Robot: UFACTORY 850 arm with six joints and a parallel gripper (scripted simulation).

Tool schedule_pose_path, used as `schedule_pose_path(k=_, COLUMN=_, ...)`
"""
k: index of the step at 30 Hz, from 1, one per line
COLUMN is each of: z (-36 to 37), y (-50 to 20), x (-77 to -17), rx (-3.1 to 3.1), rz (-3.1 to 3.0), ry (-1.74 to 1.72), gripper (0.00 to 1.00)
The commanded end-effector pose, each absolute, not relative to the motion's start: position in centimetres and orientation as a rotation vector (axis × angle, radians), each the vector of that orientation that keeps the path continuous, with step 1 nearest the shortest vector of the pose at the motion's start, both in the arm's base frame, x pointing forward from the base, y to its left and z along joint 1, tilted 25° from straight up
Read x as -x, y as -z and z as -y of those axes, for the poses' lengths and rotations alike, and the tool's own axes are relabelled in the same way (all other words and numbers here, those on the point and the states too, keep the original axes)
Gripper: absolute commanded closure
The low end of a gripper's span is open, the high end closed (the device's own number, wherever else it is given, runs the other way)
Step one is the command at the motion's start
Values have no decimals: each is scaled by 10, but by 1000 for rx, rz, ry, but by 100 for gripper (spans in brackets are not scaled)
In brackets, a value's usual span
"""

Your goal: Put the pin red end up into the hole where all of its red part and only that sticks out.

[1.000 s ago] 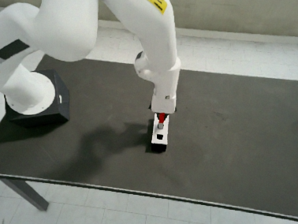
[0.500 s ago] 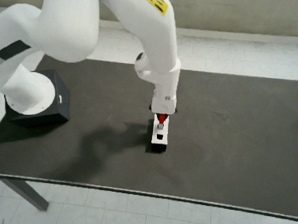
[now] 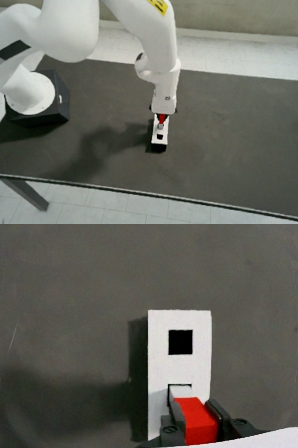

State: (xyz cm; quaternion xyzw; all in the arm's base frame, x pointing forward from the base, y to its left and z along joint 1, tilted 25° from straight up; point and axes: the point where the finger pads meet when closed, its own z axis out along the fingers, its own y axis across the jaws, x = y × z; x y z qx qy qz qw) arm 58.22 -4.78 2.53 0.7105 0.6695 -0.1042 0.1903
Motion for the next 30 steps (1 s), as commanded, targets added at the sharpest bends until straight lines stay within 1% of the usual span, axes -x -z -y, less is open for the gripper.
schedule_pose_path(k=1, z=47, y=-26, x=-583, rx=-1996, rz=-1881, ry=291, gripper=100)
schedule_pose_path(k=30, z=48, y=-22, x=-583, rx=-1996, rz=-1881, ry=291, gripper=100)
